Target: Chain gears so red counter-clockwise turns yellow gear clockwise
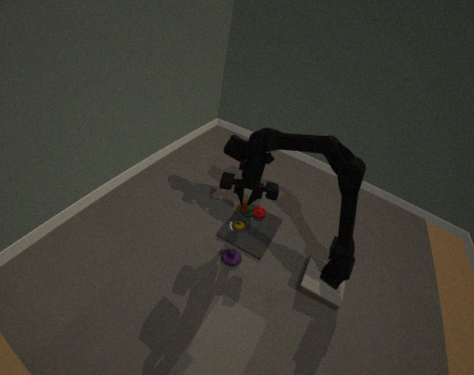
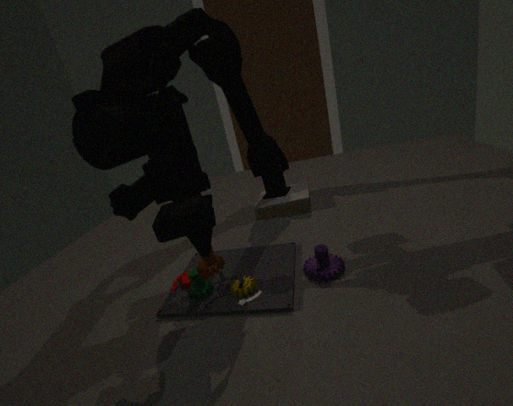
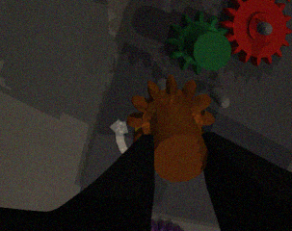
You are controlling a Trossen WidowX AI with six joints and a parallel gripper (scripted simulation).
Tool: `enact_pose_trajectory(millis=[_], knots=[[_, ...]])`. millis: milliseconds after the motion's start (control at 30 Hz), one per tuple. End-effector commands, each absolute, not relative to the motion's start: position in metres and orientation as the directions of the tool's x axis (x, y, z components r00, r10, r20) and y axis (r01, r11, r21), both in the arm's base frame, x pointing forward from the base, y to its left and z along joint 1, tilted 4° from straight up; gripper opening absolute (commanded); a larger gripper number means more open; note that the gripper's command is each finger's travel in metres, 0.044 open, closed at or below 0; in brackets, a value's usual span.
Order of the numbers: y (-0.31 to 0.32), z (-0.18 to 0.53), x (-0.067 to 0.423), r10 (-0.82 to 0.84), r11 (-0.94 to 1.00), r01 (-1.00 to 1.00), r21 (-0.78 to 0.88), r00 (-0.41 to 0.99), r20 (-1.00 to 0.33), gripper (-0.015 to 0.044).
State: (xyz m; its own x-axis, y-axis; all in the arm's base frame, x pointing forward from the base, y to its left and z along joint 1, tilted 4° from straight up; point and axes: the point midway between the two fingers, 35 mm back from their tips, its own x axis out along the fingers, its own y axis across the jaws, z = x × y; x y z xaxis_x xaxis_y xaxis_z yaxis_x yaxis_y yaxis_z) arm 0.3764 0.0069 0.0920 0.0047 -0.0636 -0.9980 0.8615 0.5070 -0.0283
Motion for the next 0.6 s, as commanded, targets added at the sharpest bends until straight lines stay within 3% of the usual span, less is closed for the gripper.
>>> enact_pose_trajectory(millis=[0,567], knots=[[0.006,0.09,0.377,-0.066,0.489,0.872,-0.028,0.005,-0.998,0.0],[0.005,0.069,0.377,-0.066,0.588,0.808,-0.035,0.005,-0.998,0.0]])
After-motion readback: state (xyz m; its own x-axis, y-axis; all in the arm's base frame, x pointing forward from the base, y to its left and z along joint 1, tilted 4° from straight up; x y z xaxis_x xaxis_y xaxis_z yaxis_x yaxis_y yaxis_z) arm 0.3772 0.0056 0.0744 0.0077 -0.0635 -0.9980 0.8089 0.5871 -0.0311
